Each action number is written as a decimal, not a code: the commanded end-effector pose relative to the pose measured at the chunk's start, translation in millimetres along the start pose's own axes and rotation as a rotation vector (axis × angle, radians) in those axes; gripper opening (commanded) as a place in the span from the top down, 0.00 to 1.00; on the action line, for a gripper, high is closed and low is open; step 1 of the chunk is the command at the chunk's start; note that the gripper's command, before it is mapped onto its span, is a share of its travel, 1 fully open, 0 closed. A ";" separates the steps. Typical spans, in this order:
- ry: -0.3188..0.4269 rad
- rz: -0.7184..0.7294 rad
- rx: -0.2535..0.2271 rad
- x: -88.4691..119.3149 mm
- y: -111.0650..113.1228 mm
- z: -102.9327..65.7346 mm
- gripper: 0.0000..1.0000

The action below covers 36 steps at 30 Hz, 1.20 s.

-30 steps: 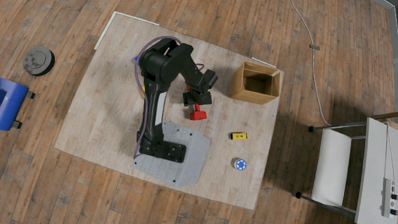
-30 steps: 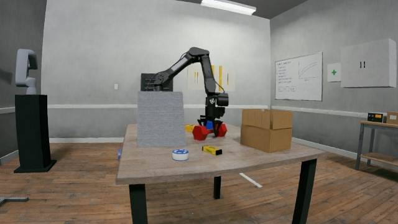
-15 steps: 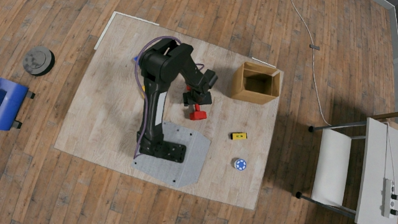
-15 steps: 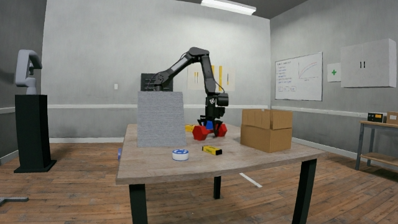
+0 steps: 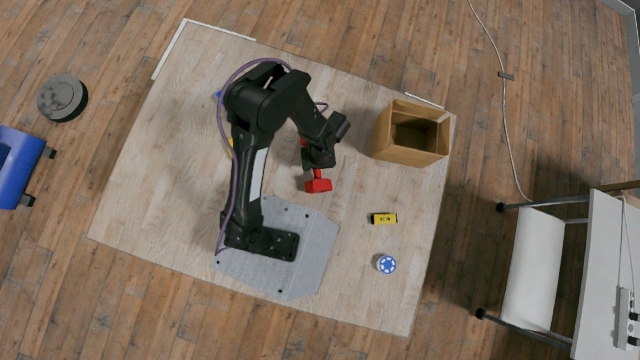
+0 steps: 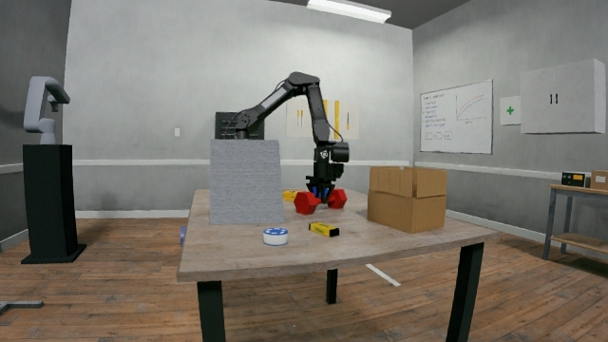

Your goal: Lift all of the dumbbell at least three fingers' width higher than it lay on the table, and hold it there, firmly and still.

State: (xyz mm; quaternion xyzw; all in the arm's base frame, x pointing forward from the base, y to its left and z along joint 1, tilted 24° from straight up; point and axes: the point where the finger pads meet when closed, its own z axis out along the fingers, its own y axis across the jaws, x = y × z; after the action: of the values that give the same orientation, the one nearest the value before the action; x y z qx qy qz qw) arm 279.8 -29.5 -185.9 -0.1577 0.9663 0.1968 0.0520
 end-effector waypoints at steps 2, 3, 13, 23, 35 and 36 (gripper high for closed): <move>-0.056 -0.008 0.027 -20.1 -11.9 -8.6 1.00; -0.056 -0.008 0.027 -20.1 -11.9 -8.6 1.00; -0.044 -0.001 0.016 -16.2 -9.3 -8.4 1.00; -0.044 -0.001 0.016 -16.2 -9.3 -8.4 1.00; -0.044 -0.001 0.016 -16.2 -9.3 -8.4 1.00; -0.044 -0.001 0.016 -16.2 -9.3 -8.4 1.00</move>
State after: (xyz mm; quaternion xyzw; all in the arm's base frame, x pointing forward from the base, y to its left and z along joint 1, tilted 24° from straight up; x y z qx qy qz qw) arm 281.0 -31.4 -186.7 -0.1574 0.9673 0.1918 0.0518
